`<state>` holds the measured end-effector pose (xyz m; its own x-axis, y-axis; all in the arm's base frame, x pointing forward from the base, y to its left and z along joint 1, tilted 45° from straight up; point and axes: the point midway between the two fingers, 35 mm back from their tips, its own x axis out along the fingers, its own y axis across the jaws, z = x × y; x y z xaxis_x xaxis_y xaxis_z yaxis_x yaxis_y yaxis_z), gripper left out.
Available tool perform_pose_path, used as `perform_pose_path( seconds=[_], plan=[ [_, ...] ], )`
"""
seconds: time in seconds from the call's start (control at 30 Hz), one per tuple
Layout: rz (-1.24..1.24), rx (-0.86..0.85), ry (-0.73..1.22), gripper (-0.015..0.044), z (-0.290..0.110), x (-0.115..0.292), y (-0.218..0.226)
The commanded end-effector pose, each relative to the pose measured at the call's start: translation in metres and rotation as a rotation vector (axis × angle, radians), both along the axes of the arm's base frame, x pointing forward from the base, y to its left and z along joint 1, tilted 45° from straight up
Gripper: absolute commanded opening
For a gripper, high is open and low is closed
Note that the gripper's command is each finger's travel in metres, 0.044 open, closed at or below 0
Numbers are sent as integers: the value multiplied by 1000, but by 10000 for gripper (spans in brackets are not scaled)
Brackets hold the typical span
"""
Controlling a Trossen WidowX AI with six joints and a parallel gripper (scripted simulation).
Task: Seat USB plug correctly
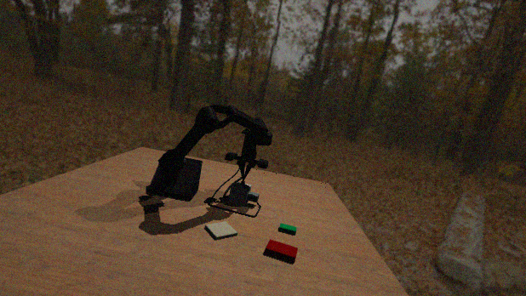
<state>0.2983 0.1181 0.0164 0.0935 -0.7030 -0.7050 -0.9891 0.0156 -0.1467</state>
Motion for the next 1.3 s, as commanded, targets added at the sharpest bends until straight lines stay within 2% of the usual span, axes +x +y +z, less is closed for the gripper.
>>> perform_pose_path(
  seconds=[0.0, 0.33, 0.47, 1.27],
  plan=[
    [-1, -3, 0, 0, -1, 1, -2],
    [-1, -3, 0, 0, -1, 1, -2],
    [2, -1, 0, 95, 0, 0, 0],
    [2, -1, -1, 95, 4, 0, 4]
  ],
)
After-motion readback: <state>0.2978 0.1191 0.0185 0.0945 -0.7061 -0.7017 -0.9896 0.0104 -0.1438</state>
